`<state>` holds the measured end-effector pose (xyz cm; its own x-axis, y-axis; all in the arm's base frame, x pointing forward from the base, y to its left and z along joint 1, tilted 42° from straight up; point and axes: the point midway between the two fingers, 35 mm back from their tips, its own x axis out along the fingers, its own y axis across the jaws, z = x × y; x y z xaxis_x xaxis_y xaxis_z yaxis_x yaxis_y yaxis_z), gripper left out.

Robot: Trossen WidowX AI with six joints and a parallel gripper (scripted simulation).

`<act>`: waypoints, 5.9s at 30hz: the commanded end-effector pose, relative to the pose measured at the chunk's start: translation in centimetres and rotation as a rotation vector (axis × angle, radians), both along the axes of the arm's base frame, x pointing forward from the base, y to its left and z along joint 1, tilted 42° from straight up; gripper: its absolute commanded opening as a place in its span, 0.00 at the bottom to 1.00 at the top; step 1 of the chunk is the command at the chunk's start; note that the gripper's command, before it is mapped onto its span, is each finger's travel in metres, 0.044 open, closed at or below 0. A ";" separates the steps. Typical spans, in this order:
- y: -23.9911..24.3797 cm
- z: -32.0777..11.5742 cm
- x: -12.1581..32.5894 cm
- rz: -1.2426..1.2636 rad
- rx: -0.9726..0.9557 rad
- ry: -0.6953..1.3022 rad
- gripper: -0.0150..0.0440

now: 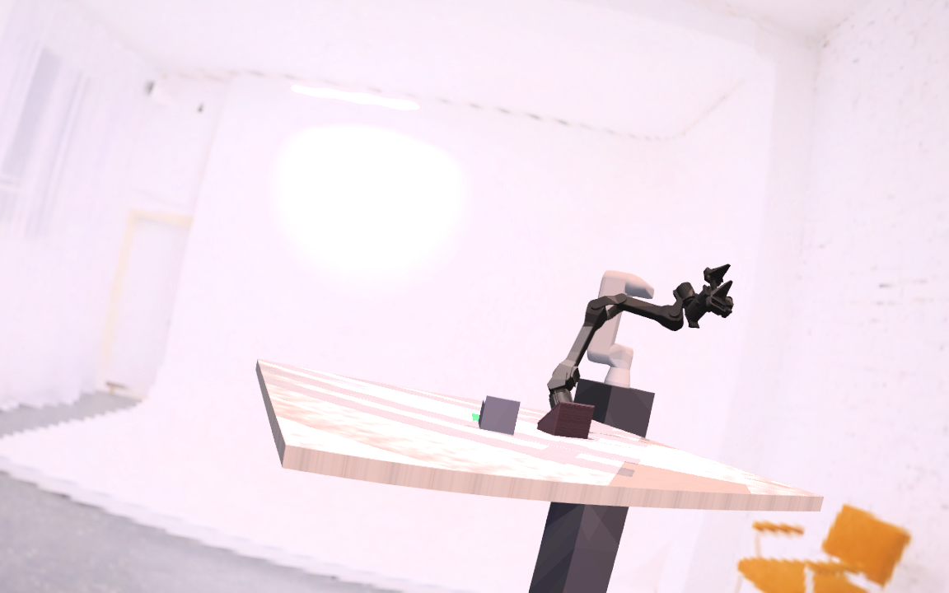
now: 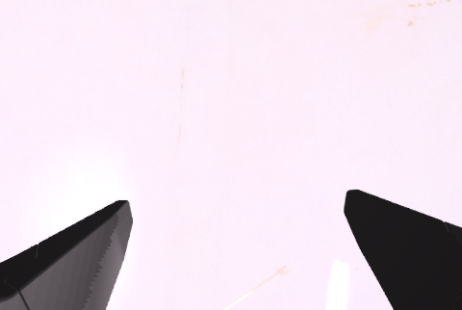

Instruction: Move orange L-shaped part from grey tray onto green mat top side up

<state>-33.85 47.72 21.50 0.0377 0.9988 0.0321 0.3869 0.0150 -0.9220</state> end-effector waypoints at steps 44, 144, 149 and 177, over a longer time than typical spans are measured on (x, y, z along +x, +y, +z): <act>-18.7 -20.6 59.1 -2.188 0.398 1.561 0.56; -33.7 -18.7 60.5 -2.858 1.333 1.340 0.56; -33.4 -18.8 60.7 -2.825 1.333 1.365 0.56; -35.6 -16.8 60.0 -2.847 0.419 1.362 0.73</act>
